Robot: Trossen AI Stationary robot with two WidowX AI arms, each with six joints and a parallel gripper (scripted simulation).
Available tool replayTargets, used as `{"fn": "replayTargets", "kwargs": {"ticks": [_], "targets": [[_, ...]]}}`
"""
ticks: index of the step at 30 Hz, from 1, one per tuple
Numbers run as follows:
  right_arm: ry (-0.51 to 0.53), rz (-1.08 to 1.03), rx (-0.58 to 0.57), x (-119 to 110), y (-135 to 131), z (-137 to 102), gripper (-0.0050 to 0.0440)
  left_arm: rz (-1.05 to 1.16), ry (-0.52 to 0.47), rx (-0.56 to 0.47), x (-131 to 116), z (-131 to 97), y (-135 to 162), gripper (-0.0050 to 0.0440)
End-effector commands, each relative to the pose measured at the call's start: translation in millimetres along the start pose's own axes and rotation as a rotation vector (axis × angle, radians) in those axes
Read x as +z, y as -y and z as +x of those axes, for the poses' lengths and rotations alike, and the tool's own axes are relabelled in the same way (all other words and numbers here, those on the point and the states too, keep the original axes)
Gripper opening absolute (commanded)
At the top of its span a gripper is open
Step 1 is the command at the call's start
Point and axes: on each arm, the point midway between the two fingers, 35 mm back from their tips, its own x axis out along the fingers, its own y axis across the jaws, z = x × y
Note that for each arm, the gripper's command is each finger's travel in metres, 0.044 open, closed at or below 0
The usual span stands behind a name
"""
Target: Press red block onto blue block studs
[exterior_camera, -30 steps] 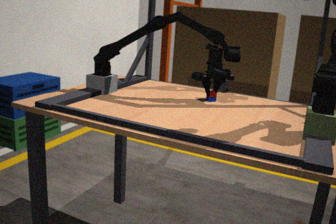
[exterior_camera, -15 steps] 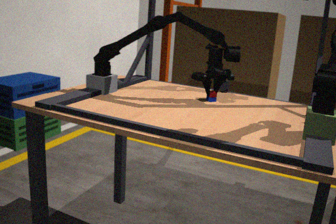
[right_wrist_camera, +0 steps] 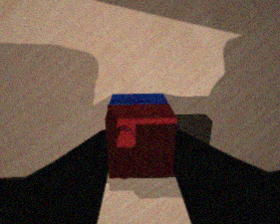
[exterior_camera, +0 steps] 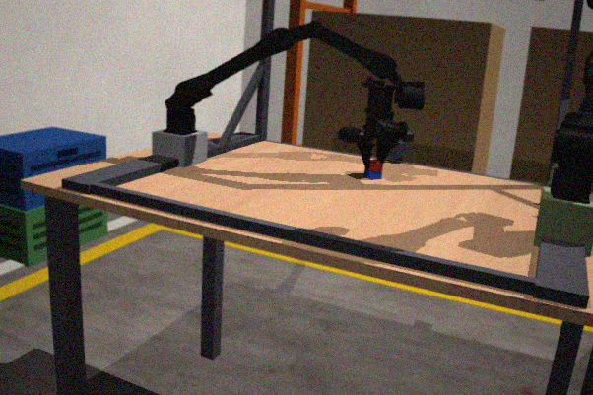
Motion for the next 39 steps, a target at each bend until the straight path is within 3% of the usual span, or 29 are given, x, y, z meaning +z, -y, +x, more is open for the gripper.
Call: {"fn": "replayTargets", "kwargs": {"ticks": [1, 39], "targets": [[-0.003, -0.004, -0.013, -2.3, 2.9, -0.7, -0.005, 0.004, 0.0, 0.0, 2.0, 0.1, -1.6, 0.04], [-0.014, -0.005, -0.018, -1.9, 2.7, 8.5, -0.005, 0.004, 0.0, 0.0, 2.0, 0.1, -1.6, 0.04]]}}
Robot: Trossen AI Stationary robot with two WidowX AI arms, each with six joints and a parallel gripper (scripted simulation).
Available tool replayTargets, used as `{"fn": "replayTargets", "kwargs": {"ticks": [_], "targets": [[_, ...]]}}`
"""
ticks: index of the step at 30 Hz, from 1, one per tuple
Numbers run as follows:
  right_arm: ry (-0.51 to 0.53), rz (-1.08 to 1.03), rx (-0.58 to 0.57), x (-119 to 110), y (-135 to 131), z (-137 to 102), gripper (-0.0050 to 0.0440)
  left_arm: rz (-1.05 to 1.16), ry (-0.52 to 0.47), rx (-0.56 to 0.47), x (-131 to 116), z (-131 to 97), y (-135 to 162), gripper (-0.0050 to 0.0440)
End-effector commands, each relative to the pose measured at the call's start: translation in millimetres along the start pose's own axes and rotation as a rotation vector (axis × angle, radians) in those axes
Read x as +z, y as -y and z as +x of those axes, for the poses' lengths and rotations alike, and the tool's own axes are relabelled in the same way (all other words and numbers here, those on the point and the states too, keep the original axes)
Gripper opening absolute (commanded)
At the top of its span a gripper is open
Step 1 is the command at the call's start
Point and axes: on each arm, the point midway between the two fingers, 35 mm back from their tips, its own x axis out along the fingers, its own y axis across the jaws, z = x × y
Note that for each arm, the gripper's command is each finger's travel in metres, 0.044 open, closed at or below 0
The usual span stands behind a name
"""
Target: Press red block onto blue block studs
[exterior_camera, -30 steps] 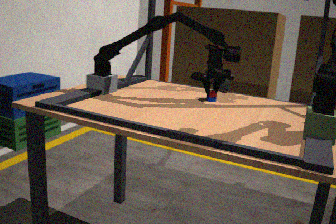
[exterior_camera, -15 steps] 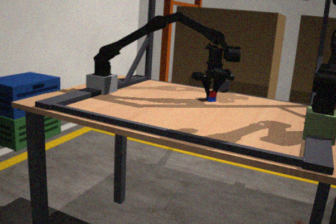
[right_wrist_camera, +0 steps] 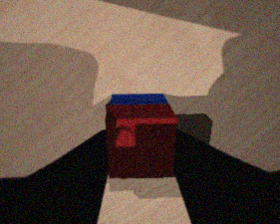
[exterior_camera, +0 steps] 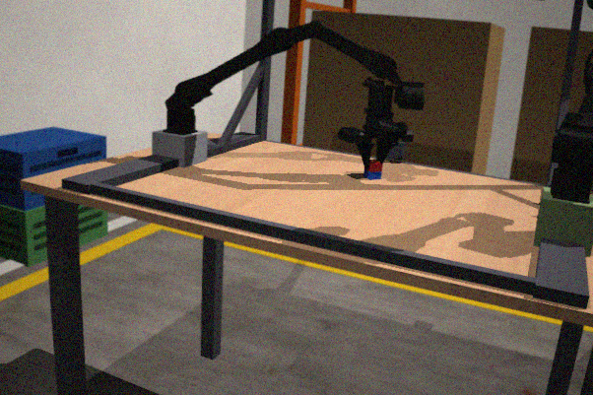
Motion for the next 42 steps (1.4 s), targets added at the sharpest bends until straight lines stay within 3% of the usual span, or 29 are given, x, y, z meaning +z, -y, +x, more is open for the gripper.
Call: {"fn": "replayTargets", "kwargs": {"ticks": [1, 22, 28, 42], "targets": [[-0.012, -0.005, -0.014, -1.4, 1.9, 8.2, -0.005, 0.004, 0.0, 0.0, 2.0, 0.1, -1.6, 0.04], [-0.016, -0.006, -0.014, -1.3, 1.8, 10.8, -0.005, 0.004, 0.0, 0.0, 2.0, 0.1, -1.6, 0.04], [0.018, -0.004, 0.033, 1.9, -5.6, -14.4, -0.005, 0.004, 0.0, 0.0, 2.0, 0.1, -1.6, 0.04], [0.018, -0.004, 0.033, 1.9, -5.6, -14.4, -0.005, 0.004, 0.0, 0.0, 2.0, 0.1, -1.6, 0.04]]}}
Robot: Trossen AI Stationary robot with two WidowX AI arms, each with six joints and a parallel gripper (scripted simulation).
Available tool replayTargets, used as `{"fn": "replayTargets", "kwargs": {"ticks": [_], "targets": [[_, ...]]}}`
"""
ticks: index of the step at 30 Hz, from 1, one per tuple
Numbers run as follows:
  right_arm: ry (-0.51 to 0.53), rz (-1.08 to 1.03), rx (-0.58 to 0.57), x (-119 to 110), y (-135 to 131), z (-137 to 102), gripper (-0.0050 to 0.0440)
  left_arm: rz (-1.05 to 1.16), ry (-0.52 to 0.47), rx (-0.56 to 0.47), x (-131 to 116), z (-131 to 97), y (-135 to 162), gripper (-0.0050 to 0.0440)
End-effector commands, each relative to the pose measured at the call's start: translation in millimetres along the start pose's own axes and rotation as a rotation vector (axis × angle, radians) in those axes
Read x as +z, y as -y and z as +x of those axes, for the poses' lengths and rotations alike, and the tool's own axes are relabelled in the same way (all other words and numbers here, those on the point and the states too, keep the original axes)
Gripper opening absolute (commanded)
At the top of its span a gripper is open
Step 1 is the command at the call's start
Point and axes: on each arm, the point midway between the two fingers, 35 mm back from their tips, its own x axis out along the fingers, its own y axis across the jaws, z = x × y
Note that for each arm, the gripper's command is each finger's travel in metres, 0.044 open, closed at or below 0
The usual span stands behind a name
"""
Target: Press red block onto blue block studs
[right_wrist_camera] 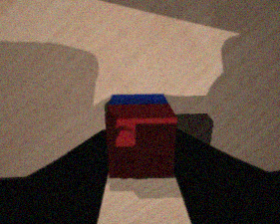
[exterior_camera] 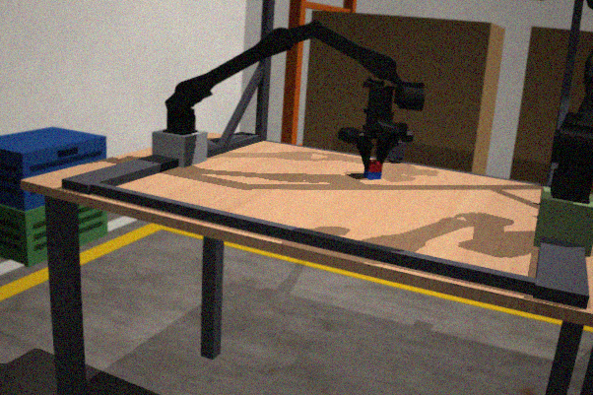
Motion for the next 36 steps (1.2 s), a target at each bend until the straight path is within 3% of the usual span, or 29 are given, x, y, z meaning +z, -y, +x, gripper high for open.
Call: {"fn": "replayTargets", "kwargs": {"ticks": [1, 2, 3, 16, 18, 21, 28, 33, 36], "targets": [[0.019, -0.004, 0.033, 1.8, -5.6, -15.3, -0.005, 0.003, 0.0, 0.0, 2.0, 0.1, -1.6, 0.04], [0.019, -0.004, 0.033, 1.8, -5.6, -15.3, -0.005, 0.003, 0.0, 0.0, 2.0, 0.1, -1.6, 0.04], [0.019, -0.004, 0.033, 1.8, -5.6, -15.3, 0.0024, 0.003, 0.0, 0.0, 2.0, 0.1, -1.6, 0.04], [0.019, -0.004, 0.033, 1.8, -5.6, -15.3, 0.0336, 0.003, 0.0, 0.0, 2.0, 0.1, -1.6, 0.04], [0.019, -0.004, 0.033, 1.8, -5.6, -15.3, 0.0336, 0.003, 0.0, 0.0, 2.0, 0.1, -1.6, 0.04], [0.019, -0.004, 0.033, 1.8, -5.6, -15.3, 0.04, 0.003, 0.0, 0.0, 2.0, 0.1, -1.6, 0.04], [0.019, -0.004, 0.033, 1.8, -5.6, -15.3, 0.04, 0.003, 0.0, 0.0, 2.0, 0.1, -1.6, 0.04], [0.034, -0.005, 0.058, 6.0, -6.1, -56.5, 0.04, 0.003, 0.0, 0.0, 2.0, 0.1, -1.6, 0.04], [0.035, -0.005, 0.059, 6.0, -5.3, -62.8, 0.04, 0.003, 0.0, 0.0, 2.0, 0.1, -1.6, 0.04]]}}
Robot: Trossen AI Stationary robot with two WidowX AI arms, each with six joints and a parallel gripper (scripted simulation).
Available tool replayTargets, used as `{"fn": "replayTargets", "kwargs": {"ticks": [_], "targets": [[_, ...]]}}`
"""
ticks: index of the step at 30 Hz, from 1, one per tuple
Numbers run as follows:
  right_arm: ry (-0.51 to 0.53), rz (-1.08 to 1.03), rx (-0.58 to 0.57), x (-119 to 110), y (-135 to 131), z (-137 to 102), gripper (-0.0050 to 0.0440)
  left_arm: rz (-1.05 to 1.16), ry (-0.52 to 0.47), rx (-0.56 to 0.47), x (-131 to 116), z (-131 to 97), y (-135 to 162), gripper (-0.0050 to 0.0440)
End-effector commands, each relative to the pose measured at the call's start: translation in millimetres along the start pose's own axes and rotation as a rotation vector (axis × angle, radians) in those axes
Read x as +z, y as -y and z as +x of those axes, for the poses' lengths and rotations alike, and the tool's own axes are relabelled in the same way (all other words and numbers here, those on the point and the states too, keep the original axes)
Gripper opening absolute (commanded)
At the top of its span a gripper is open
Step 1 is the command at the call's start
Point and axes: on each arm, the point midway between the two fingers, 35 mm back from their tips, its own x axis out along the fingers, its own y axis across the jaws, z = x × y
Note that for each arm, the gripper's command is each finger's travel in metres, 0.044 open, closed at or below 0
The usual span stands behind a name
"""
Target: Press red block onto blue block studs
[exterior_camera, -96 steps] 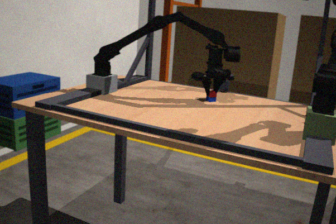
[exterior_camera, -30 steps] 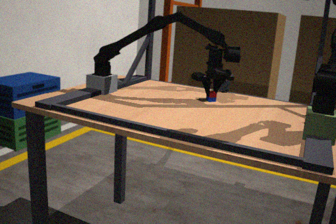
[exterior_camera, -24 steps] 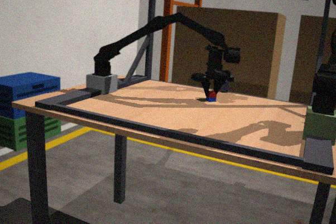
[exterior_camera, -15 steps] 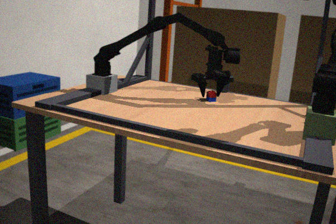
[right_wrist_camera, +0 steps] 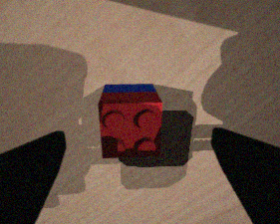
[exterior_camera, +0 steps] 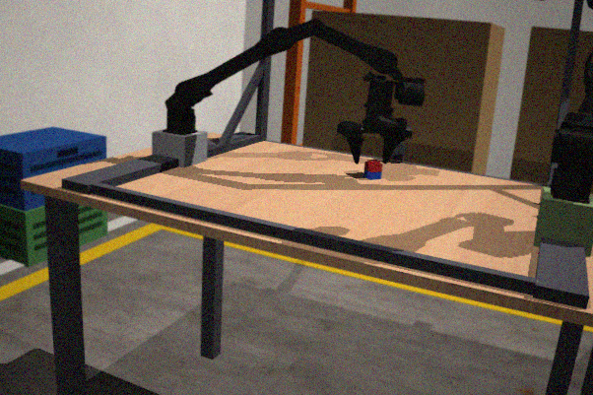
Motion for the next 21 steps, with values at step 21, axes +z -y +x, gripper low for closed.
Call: {"fn": "replayTargets", "kwargs": {"ticks": [21], "targets": [[0.075, -0.003, 0.126, 6.3, -8.4, -95.3, 0.04, 0.003, 0.0, 0.0, 2.0, 0.1, -1.6, 0.04]]}}
